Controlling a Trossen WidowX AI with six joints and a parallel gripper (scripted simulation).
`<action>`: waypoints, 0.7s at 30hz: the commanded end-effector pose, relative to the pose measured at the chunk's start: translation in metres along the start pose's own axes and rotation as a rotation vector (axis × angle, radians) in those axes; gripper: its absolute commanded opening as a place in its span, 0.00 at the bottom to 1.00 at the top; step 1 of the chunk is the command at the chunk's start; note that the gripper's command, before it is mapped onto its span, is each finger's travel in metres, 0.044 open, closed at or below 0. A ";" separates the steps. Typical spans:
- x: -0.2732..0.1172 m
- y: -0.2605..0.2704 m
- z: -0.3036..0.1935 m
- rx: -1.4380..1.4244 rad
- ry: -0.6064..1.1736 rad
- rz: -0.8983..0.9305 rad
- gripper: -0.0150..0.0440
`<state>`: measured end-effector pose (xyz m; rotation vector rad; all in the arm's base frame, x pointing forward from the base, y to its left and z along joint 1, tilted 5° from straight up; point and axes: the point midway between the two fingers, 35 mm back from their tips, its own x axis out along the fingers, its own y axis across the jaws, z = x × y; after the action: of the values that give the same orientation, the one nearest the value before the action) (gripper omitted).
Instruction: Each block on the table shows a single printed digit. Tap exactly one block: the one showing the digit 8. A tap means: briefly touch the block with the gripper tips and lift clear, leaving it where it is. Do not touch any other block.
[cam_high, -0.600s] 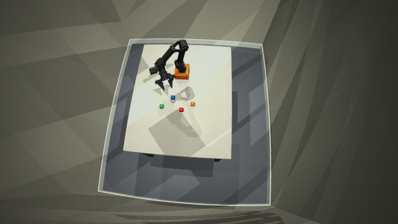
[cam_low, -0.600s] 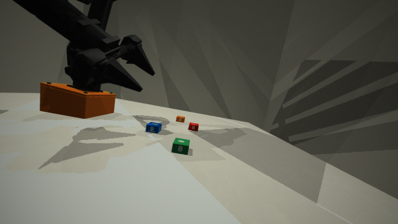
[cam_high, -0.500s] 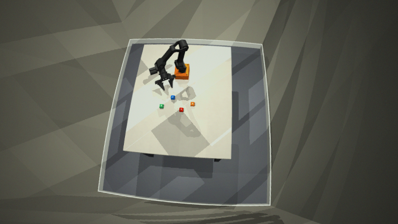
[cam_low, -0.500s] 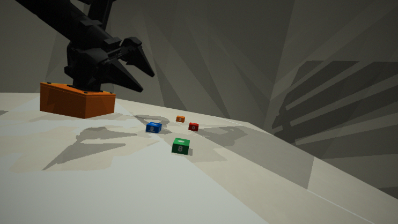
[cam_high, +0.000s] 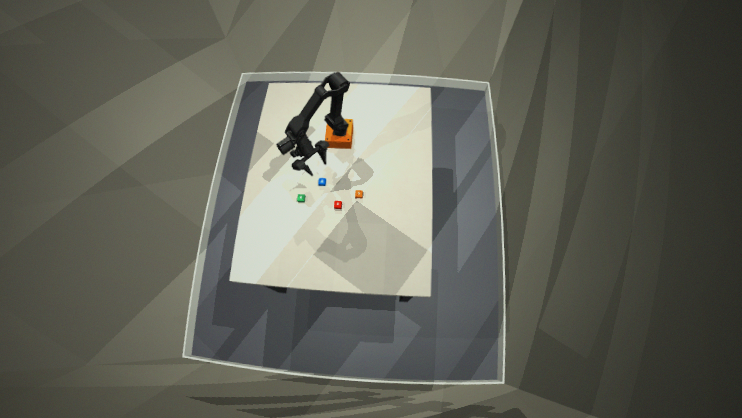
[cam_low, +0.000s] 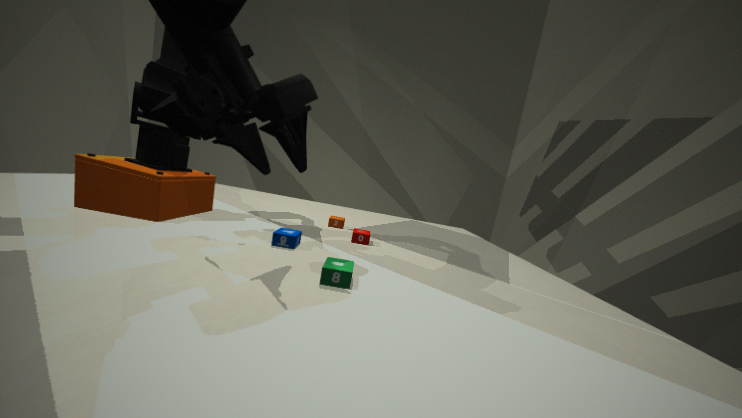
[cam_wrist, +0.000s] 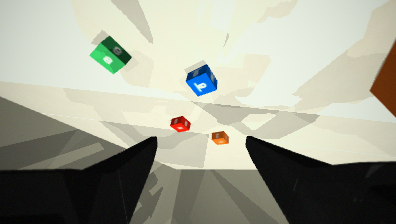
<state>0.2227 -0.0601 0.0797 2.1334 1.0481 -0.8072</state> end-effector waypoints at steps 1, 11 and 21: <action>0.006 0.008 -0.015 -0.991 -0.181 -0.318 0.93; 0.002 0.018 -0.039 -1.872 -0.201 -0.705 0.93; 0.000 0.021 -0.045 -2.057 -0.176 -0.793 0.93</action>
<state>0.2405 -0.0399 0.0994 0.3675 1.4274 -0.1355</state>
